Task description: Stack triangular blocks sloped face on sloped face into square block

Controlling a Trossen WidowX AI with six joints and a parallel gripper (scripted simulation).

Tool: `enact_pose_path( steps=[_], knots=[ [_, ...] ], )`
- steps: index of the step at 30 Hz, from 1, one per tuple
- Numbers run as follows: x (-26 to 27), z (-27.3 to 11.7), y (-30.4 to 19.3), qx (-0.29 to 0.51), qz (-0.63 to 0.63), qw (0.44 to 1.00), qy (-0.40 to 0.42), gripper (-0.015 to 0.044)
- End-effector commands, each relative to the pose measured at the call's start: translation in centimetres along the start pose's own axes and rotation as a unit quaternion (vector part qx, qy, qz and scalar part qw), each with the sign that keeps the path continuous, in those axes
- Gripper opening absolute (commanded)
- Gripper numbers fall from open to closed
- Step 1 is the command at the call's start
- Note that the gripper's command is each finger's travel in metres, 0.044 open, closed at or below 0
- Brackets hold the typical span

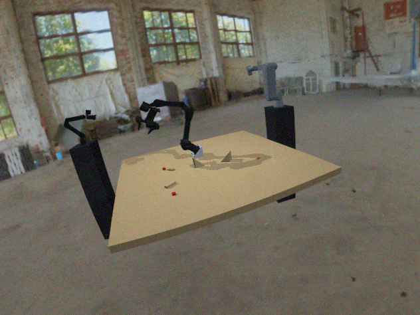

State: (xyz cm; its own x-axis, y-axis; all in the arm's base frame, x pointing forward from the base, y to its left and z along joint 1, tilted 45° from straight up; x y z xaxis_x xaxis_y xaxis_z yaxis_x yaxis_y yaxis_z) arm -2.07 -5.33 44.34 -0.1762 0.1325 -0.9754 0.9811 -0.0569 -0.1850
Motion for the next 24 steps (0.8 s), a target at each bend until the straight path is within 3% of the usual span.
enact_pose_path(
  steps=[1,4,14,24],
  knots=[
    [-0.1,0.2,0.1,-0.006,-0.001,1.000,0.000,0.0426],
    [-0.7,2.6,2.0,-0.081,-0.001,0.997,0.016,0.0440],
    [0.3,9.6,11.8,-0.251,0.035,0.951,0.179,0.0440],
    [3.5,9.7,24.0,-0.323,-0.001,0.896,0.303,0.0440]
  ],
)
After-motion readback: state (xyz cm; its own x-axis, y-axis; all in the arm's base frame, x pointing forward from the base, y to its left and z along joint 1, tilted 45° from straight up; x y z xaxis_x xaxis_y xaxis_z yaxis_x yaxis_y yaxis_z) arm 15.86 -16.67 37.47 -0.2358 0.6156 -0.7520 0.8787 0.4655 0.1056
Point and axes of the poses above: the point midway between the two fingers, 35 mm back from their tips, its own z axis out along the fingers, its own x axis across the jaws, y = z × x, the point moved 2 cm from there along -z, back along the fingers, and after that the axes turned 1 degree about z, right-handed, at the moved point
